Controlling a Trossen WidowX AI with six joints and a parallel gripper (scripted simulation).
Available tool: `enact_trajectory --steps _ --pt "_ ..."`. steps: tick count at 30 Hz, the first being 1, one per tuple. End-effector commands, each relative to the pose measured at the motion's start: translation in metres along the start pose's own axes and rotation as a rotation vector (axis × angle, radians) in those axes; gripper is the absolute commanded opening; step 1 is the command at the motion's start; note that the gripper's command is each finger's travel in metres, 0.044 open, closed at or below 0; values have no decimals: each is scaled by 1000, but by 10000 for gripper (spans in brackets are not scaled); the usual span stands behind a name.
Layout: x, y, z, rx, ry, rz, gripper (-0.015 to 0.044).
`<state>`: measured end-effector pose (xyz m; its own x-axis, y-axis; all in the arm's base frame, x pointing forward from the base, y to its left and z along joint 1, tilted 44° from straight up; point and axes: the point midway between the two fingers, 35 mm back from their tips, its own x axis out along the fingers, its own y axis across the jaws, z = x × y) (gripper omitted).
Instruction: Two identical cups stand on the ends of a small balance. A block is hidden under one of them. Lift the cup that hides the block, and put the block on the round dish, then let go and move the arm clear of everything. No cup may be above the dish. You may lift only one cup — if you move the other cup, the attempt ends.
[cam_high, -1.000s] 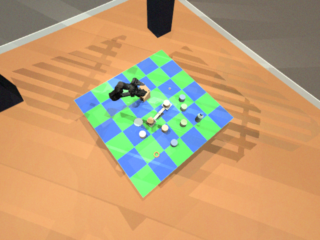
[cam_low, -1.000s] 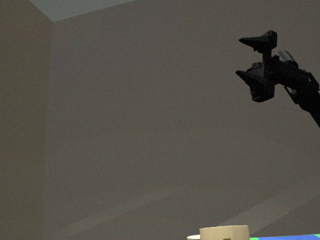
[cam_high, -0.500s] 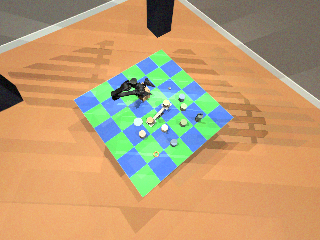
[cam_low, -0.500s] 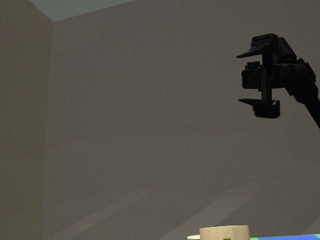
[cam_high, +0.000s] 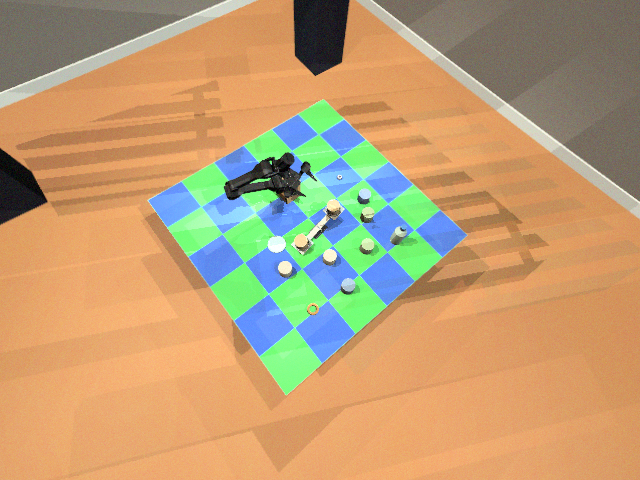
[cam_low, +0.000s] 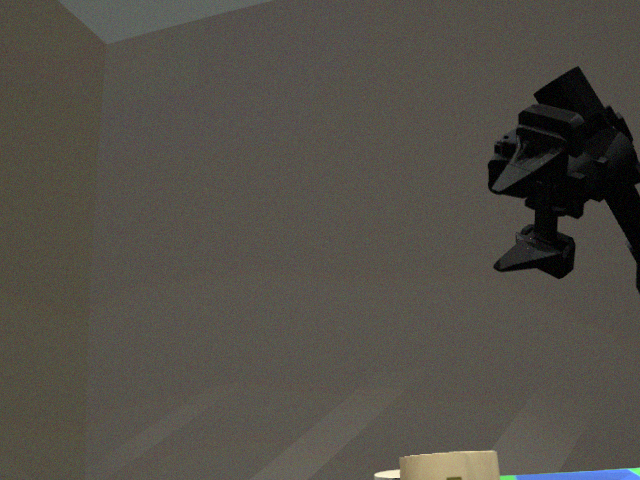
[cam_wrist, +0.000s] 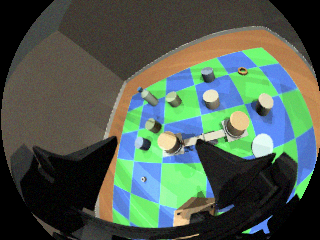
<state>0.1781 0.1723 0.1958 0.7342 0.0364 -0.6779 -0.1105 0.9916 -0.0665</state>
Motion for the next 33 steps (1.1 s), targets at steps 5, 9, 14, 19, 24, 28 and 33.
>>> enact_trajectory --steps 5,9,14,19,24,28,33 --pt "17 -23 -29 -221 45 -180 440" --pt "22 -34 -40 -326 63 -257 440" --pt "27 -48 -51 -461 84 -350 440" --pt "28 -57 -56 -556 97 -411 440" --pt "28 -57 -56 -556 97 -411 440" --pt "29 -58 -56 -547 100 -415 440" --pt "35 -62 -49 -448 131 -450 440"
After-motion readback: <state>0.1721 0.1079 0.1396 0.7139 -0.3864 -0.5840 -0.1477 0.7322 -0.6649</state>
